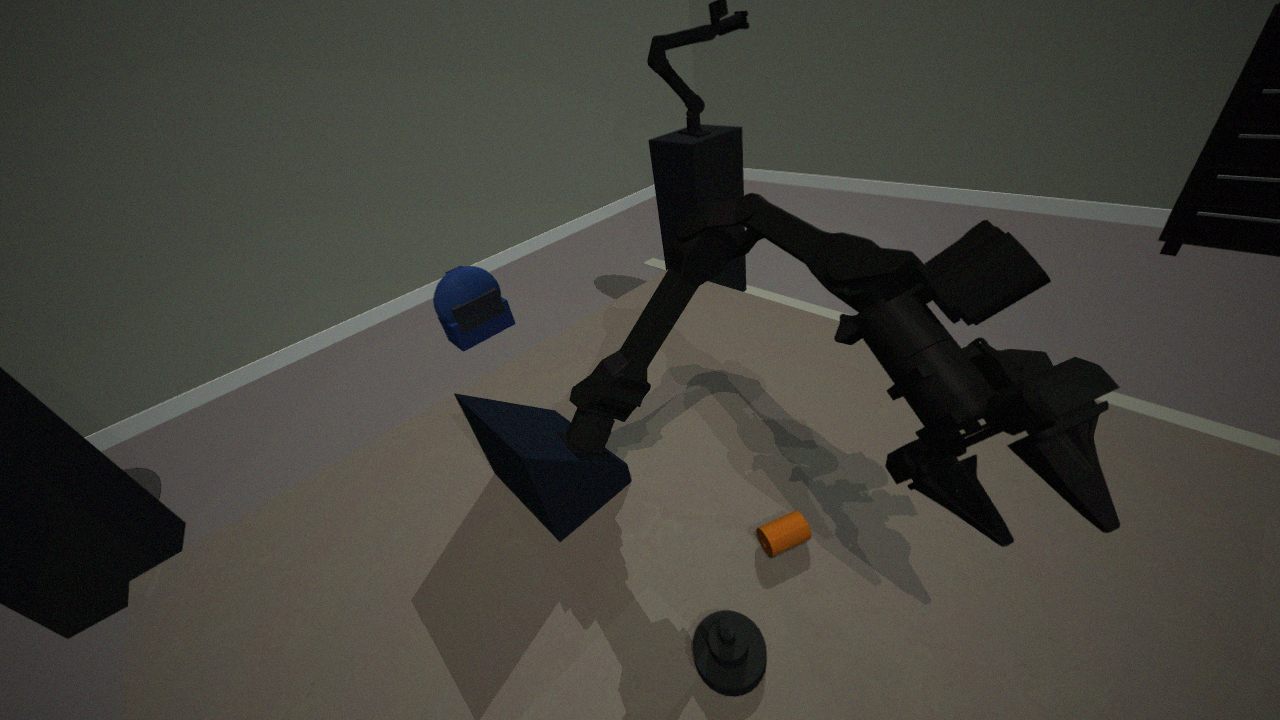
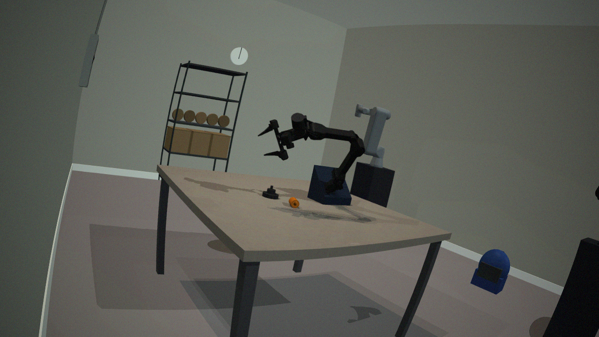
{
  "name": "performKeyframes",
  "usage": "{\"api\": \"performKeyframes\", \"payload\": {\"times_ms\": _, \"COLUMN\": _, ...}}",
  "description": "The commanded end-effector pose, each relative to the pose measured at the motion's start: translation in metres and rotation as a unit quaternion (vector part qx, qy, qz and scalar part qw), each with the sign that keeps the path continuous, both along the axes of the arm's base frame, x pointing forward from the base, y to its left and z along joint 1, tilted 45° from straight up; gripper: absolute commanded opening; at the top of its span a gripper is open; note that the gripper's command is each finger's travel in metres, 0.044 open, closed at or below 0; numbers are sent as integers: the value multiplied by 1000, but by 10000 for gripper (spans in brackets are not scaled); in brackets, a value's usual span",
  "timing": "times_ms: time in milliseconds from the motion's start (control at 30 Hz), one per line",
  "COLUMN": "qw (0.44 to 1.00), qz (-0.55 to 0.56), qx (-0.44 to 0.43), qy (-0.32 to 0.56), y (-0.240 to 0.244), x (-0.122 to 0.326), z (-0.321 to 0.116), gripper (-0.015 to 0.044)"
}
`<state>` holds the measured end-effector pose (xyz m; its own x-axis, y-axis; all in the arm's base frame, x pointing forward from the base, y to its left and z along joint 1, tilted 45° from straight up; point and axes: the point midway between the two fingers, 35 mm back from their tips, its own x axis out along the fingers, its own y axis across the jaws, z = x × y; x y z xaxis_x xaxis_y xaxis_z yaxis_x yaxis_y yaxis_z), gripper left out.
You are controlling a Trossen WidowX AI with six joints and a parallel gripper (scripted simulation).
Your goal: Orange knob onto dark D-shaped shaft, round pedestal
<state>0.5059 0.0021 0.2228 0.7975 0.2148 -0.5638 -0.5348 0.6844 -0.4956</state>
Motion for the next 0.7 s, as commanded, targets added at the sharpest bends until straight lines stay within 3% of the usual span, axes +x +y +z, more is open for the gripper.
{"api": "performKeyframes", "payload": {"times_ms": 0, "qw": 939, "qz": -129, "qx": 247, "qy": 204, "y": 17, "x": -43, "z": -64, "gripper": 440}}
{"api": "performKeyframes", "payload": {"times_ms": 333, "qw": 736, "qz": -315, "qx": 439, "qy": 408, "y": 40, "x": -100, "z": -106, "gripper": 440}}
{"api": "performKeyframes", "payload": {"times_ms": 667, "qw": 415, "qz": -511, "qx": 514, "qy": 551, "y": 62, "x": -159, "z": -128, "gripper": 440}}
